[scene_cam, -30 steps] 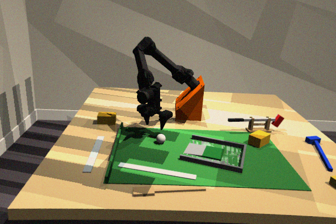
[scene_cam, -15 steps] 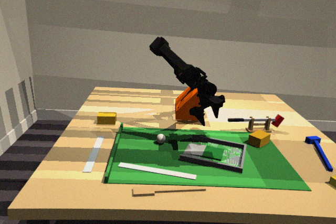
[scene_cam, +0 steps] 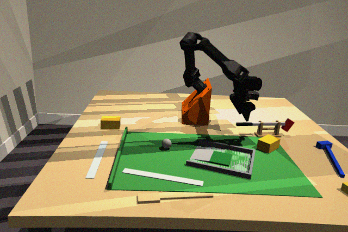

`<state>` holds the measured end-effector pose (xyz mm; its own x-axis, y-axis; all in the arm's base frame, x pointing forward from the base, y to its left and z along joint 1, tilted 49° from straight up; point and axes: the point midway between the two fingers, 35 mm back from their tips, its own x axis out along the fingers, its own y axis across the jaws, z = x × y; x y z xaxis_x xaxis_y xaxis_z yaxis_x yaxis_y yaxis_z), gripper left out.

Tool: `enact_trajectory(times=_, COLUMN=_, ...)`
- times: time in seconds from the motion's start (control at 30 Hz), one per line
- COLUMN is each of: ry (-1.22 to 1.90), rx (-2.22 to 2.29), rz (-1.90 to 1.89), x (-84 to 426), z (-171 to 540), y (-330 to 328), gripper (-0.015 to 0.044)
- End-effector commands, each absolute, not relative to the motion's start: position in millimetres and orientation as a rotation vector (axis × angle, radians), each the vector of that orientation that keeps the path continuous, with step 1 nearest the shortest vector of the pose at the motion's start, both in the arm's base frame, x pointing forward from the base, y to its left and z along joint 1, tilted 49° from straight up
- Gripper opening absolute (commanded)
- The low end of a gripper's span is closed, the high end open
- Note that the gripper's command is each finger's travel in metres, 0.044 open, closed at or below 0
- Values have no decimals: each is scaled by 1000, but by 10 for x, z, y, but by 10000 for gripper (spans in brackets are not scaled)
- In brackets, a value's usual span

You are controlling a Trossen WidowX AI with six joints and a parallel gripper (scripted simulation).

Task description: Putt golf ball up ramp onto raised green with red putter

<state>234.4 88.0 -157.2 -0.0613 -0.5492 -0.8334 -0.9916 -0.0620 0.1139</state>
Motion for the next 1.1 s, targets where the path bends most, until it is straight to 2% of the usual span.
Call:
enact_trajectory(times=0.0, ry=1634, rx=-1671, rz=1040, x=2378, z=-1592, y=921, gripper=440)
enact_trajectory(times=1.07, ry=1638, rx=-1674, rz=1037, x=2372, z=-2024, y=428, gripper=440)
